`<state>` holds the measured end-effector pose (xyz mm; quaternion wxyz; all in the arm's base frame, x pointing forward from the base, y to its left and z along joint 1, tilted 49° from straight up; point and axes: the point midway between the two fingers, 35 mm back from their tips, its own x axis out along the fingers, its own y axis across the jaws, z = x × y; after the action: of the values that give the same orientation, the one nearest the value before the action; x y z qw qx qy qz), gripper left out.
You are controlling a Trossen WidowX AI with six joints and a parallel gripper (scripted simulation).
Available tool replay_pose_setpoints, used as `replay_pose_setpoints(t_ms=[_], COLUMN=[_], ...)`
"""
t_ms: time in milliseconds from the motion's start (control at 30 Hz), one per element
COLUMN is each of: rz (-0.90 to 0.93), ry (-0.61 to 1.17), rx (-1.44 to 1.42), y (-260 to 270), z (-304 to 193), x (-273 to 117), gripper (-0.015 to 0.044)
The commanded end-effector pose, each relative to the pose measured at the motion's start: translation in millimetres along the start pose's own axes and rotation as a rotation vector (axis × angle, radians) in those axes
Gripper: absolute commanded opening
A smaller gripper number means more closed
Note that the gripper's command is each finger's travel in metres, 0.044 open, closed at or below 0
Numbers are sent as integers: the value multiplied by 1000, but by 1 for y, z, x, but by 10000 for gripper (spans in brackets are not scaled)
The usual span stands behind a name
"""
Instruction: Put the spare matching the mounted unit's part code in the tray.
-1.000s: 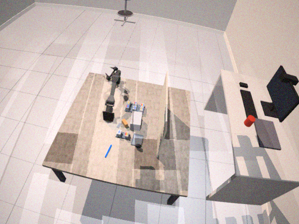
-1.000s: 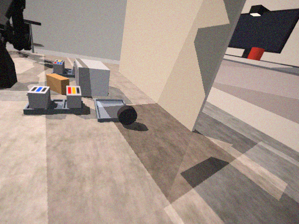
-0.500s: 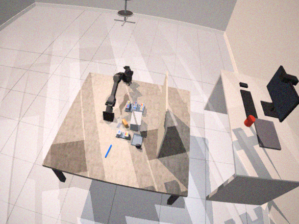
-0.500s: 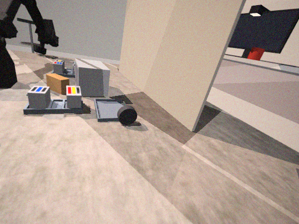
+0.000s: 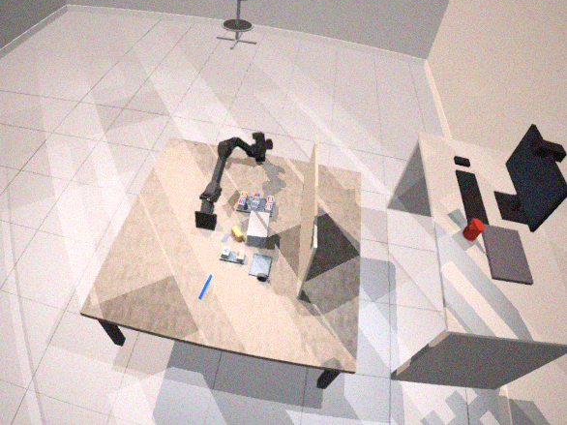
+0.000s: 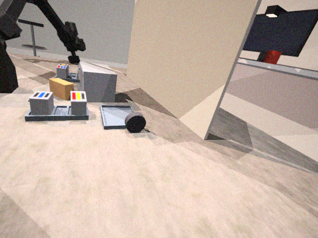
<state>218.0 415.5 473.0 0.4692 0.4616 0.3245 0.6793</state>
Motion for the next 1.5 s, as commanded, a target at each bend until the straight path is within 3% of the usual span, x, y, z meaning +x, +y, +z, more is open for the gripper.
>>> replay_pose_setpoints(t_ms=[0, 400, 800, 1467], rz=[-88, -400, -745, -1252], ry=[-66, -208, -246, -107], rx=[-69, -260, -390, -222], y=[-19, -76, -123, -182], z=[26, 92, 131, 114], x=[-17, -91, -189, -398], gripper=[440, 440, 440, 440])
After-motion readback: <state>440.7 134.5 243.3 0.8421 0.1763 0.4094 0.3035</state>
